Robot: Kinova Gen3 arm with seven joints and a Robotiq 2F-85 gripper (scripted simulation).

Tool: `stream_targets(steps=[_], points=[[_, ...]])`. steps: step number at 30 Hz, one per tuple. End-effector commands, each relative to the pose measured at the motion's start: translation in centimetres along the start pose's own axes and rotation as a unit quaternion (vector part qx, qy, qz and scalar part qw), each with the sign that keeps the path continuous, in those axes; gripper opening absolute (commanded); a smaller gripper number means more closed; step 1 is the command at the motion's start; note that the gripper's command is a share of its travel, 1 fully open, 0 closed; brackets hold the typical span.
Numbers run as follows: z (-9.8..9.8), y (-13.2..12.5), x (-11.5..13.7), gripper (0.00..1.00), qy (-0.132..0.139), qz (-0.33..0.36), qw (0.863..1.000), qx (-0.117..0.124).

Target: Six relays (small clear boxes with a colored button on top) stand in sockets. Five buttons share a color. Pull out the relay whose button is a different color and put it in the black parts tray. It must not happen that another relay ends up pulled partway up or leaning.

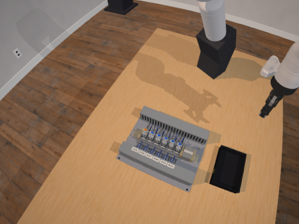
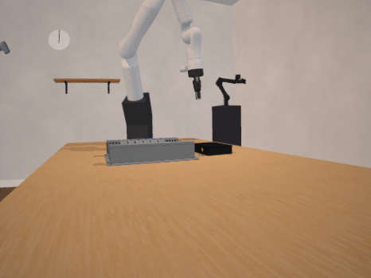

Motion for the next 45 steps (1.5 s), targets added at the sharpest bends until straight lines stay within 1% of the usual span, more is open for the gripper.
stream_targets(steps=[1,17,18,45], points=[[-0.04,0.00,-0.05,1.00,-0.001,0.000,1.000,0.000],[-0.04,0.00,-0.05,1.00,-0.001,0.000,1.000,0.000],[-0.04,0.00,-0.05,0.61,-0.001,0.000,1.000,0.000],[-0.04,0.00,-0.05,0.61,-0.001,0.000,1.000,0.000]])
Point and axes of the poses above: the point where the finger pads meet when closed, its own z axis out along the fingers, its own y axis across the jaws, x = y × z, the point moved 2 cm from there along -z, back along the fingers, and after that the axes turned 15 degrees about -z, right-handed, at the moved point
